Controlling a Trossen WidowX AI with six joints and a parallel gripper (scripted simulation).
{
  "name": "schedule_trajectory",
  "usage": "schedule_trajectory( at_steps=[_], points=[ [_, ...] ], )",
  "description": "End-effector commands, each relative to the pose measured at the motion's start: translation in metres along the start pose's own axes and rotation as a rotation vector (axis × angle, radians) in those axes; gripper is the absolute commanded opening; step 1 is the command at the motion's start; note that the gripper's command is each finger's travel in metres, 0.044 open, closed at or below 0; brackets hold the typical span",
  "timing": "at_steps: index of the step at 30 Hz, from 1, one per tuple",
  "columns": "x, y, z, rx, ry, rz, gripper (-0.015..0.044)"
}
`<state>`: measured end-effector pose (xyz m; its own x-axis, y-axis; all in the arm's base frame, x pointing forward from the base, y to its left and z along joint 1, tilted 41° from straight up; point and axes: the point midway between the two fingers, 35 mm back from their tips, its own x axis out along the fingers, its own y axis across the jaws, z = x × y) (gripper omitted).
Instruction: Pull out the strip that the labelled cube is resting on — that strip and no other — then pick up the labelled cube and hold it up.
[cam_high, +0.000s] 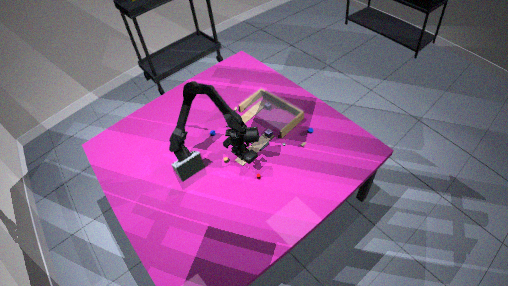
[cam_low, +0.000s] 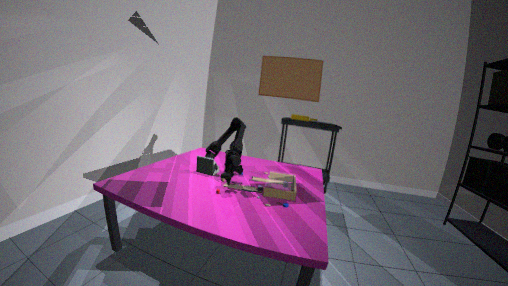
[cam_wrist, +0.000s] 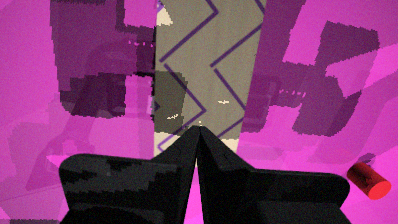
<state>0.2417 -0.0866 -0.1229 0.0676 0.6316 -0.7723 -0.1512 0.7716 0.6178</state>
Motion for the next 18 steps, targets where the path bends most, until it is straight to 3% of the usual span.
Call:
schedule_trajectory(
  at_steps=[1,18],
  points=[
    [0.005,0.005,-0.014,0.007,0.025,0.012,0.0],
    [0.005,0.005,-0.027,0.007,0.025,0.012,0.0]
  ],
)
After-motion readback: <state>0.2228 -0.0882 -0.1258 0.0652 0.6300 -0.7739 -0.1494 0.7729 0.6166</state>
